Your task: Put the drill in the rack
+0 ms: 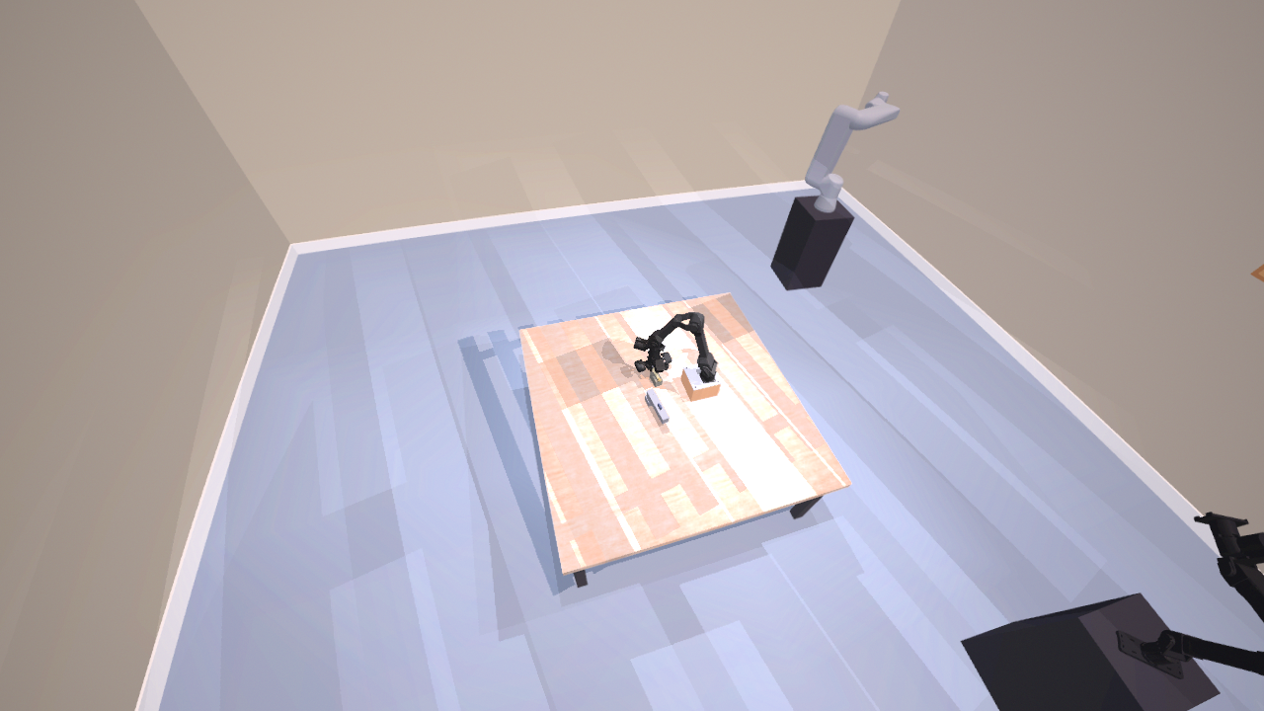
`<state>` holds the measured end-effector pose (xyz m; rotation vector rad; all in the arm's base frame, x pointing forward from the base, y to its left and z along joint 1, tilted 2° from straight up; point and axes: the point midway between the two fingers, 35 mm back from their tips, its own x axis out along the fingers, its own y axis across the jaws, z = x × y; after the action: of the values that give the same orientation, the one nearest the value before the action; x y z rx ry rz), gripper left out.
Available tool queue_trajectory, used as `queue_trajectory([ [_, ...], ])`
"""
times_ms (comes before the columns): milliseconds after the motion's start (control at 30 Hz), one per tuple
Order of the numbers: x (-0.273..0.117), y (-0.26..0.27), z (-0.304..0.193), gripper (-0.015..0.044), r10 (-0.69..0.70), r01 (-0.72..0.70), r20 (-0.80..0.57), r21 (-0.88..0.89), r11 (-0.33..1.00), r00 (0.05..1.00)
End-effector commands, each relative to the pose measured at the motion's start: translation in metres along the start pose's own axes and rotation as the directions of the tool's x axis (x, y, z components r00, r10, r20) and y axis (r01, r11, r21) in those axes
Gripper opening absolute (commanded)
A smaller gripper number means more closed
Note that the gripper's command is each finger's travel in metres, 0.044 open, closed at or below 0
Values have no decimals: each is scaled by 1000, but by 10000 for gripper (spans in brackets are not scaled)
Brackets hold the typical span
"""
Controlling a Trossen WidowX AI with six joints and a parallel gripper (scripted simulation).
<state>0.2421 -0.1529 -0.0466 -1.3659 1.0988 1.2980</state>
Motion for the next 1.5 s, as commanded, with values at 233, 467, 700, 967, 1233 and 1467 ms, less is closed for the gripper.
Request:
queue_trajectory([
  [233, 12, 0, 2, 0, -2, 2, 5, -5, 1000, 1000],
  [467, 7, 0, 1, 184, -1, 1, 1, -1, 1000, 1000],
  [700, 7, 0, 1, 367, -1, 1, 1, -1, 1000, 1000],
  [967, -15, 1, 1, 440, -2, 2, 4, -5, 1000, 1000],
  [1233, -44, 2, 1, 440, -2, 3, 4, -5, 1000, 1000],
  [1467, -68, 0, 0, 440, -3, 3, 4, -5, 1000, 1000],
])
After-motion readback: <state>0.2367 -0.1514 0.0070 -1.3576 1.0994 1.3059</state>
